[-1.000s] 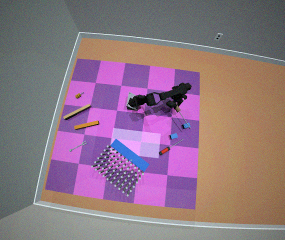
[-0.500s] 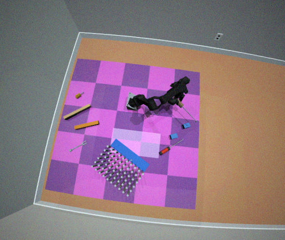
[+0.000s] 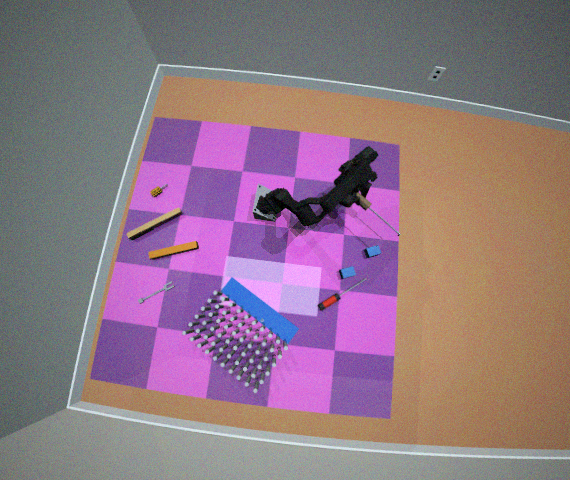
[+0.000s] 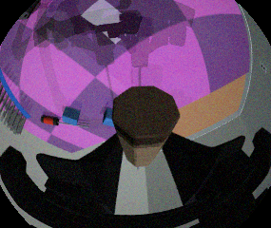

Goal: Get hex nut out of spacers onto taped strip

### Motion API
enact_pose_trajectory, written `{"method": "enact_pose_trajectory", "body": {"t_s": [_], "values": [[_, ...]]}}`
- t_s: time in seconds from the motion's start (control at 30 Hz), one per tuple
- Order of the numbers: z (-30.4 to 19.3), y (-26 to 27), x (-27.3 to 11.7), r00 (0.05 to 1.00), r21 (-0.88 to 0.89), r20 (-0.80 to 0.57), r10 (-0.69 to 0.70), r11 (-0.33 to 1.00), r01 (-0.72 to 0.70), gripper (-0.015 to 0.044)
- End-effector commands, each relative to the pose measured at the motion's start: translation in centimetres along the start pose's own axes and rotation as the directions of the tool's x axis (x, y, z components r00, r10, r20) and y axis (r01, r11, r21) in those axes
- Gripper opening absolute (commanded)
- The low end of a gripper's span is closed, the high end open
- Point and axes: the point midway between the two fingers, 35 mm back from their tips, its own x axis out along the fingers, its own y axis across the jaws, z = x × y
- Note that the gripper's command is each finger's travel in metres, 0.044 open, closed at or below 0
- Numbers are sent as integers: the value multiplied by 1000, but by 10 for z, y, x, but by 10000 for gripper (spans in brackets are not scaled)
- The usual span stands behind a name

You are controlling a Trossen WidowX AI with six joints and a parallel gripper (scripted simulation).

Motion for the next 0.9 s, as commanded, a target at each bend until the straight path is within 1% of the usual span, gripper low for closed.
{"method": "enact_pose_trajectory", "body": {"t_s": [0.0,0.87], "values": [[0,-1,1,1000,5,-6,0,1000,0,0],[15,-6,13,1000,10,10,17,1000,-17,0]]}}
